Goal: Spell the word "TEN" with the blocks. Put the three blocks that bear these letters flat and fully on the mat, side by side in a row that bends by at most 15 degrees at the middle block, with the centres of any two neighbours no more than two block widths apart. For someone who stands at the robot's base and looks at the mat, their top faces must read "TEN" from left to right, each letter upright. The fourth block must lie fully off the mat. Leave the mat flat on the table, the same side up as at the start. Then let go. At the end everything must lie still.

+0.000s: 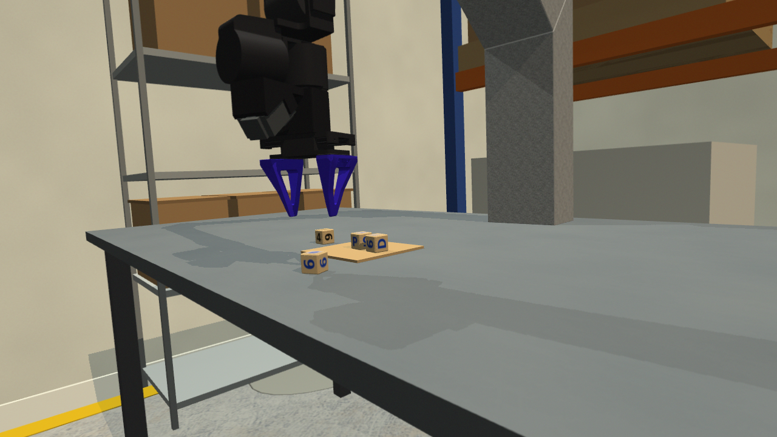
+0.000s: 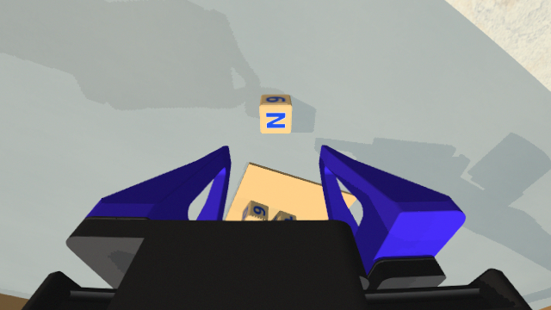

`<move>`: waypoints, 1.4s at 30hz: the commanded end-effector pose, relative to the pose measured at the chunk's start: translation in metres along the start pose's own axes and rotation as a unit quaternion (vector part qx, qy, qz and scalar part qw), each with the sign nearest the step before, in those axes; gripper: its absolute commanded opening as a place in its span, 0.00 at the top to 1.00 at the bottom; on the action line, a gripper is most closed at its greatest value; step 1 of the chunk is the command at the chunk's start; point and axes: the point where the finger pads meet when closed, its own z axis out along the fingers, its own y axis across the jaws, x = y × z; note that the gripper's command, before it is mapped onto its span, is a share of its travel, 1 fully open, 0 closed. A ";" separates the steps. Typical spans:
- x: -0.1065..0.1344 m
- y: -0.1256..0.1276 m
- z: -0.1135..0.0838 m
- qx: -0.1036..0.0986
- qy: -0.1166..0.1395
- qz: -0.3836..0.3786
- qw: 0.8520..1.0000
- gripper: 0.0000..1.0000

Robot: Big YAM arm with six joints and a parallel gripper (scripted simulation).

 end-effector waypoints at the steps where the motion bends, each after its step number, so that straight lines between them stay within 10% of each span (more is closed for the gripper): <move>1: -0.006 -0.004 0.008 0.003 -0.009 -0.004 1.000 0.40; 42: -0.003 -0.008 0.040 0.004 -0.006 -0.003 1.000 0.40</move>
